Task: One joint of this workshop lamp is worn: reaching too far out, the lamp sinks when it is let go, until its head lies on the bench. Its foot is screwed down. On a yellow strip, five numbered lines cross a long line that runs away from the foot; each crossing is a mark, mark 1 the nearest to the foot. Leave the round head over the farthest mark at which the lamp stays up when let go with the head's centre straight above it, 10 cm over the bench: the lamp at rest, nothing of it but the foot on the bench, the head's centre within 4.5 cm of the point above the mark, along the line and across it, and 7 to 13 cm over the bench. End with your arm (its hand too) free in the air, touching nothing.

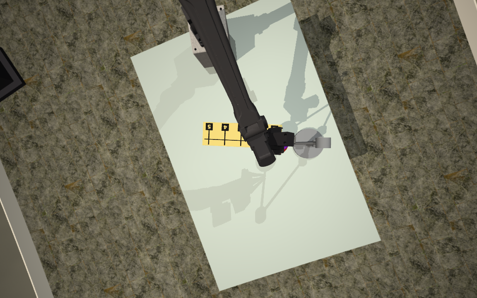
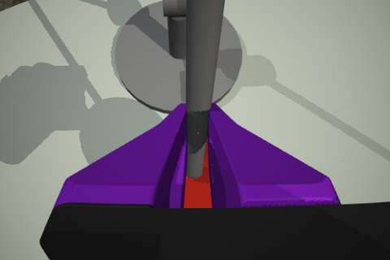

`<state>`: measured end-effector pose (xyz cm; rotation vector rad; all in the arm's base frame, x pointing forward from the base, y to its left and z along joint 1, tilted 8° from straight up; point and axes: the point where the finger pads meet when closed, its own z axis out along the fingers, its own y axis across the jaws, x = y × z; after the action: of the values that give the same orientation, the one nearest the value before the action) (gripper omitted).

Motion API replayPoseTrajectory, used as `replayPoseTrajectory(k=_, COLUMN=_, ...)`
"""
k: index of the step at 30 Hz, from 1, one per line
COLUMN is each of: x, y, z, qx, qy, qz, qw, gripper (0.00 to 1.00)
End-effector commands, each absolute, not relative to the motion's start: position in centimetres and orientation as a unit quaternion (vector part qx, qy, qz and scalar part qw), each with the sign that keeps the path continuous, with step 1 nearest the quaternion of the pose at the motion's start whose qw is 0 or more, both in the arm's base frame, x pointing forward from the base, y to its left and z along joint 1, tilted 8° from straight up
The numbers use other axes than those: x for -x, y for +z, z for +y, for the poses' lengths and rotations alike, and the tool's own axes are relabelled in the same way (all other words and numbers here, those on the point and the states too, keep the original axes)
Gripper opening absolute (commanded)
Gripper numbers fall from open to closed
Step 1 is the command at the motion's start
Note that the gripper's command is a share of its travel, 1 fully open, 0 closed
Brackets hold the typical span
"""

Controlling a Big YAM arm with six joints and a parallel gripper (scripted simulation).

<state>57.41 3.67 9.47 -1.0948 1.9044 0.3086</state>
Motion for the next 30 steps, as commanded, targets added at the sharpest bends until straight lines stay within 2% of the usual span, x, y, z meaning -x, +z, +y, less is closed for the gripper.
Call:
replayPoseTrajectory(k=1, x=-55.9, y=3.8, z=4.9, qx=0.447, qy=0.138, qz=0.786, qw=0.405, gripper=0.0)
replayPoseTrajectory(k=30, x=-55.2, y=2.5, z=5.1, qx=0.446, qy=0.135, qz=0.783, qw=0.413, gripper=0.0)
